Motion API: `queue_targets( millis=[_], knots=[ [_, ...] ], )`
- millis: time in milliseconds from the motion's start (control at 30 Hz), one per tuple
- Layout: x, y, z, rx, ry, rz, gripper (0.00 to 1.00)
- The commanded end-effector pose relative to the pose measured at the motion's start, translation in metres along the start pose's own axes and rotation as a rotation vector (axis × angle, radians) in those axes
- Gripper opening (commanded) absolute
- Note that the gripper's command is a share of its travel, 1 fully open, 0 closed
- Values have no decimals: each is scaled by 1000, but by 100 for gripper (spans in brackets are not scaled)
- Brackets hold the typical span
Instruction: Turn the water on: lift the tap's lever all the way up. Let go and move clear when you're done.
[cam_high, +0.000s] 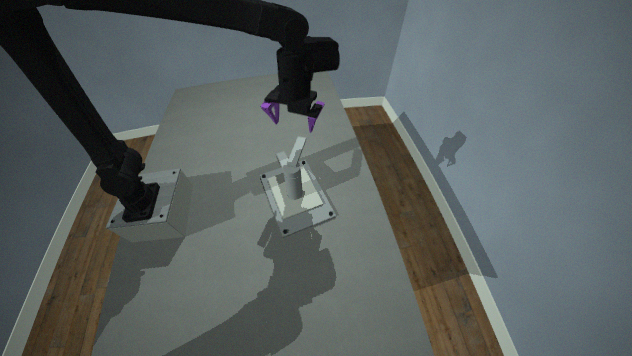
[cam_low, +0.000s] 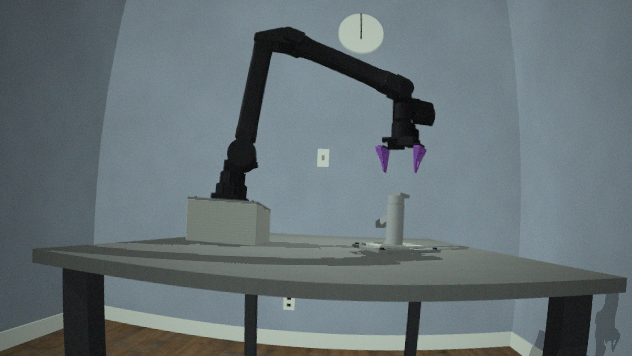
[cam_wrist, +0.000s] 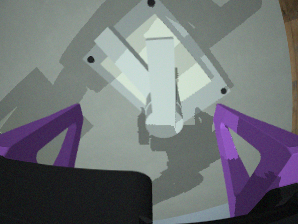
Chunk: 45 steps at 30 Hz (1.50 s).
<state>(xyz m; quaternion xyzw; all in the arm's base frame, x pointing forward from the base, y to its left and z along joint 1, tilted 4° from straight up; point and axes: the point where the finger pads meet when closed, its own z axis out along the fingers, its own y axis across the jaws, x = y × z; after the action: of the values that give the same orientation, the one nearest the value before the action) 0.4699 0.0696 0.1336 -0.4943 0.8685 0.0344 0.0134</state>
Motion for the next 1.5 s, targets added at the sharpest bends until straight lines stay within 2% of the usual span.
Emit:
queue_targets(
  millis=[0,267,300,700,1467],
  knots=[
    [-27,-22,-12,61,-37,-112,100],
    [-20,-15,-3,35,-22,-111,100],
    [-19,-14,-2,30,-18,-111,0],
    [-11,-6,4,7,-3,-102,0],
    [-15,-10,-1,21,-13,-101,0]
  ],
)
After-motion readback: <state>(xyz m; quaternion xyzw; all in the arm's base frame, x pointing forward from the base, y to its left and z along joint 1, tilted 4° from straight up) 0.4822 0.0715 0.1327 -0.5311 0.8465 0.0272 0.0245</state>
